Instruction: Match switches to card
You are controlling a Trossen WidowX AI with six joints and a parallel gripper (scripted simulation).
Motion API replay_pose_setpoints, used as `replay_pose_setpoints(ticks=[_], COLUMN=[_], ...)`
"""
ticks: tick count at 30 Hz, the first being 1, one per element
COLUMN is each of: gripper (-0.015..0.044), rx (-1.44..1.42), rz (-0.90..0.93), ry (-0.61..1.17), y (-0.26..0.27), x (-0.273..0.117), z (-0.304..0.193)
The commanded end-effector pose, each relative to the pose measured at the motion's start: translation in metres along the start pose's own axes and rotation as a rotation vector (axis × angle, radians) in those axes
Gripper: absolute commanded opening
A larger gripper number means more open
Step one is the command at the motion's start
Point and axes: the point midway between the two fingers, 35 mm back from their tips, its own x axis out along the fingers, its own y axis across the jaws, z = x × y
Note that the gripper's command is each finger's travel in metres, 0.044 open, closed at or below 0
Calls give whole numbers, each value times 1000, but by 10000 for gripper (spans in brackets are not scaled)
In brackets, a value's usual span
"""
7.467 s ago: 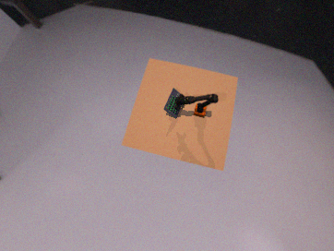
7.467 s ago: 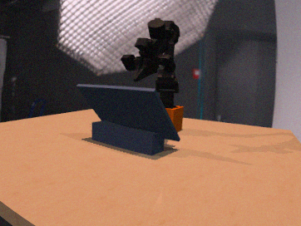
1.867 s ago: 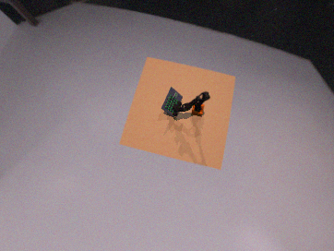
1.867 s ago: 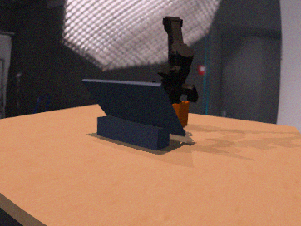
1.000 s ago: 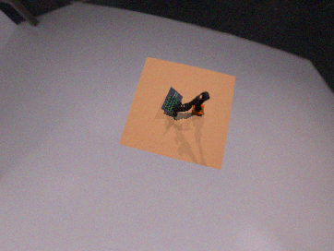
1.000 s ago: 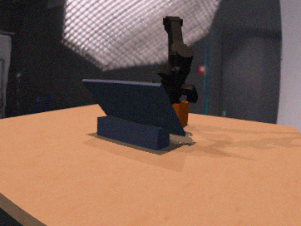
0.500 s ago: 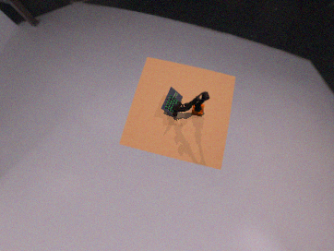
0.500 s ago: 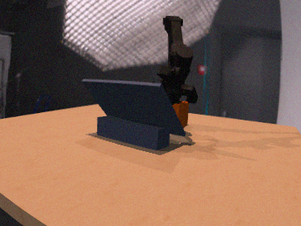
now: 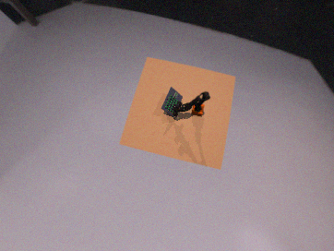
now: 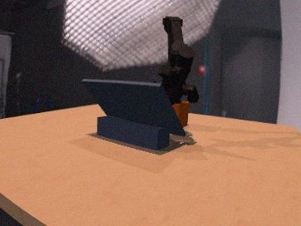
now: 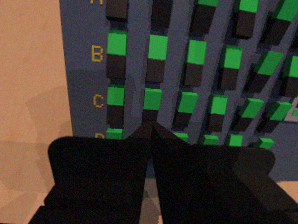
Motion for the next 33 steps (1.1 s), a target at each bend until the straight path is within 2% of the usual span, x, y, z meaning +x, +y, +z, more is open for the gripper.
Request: replay_pose_setpoints(ticks=[1, 5, 10, 17, 23, 33], gripper=[0, 0, 0, 0, 0, 0], rx=[8, 5, 5, 3, 3, 3], rz=[6, 7, 7, 5, 5, 5], ry=[-3, 11, 12, 9, 33, 33], y=[3, 0, -1, -31, -31, -31], x=[-24, -56, -57, -57, -23, -13], z=[5, 4, 5, 23, 24, 24])
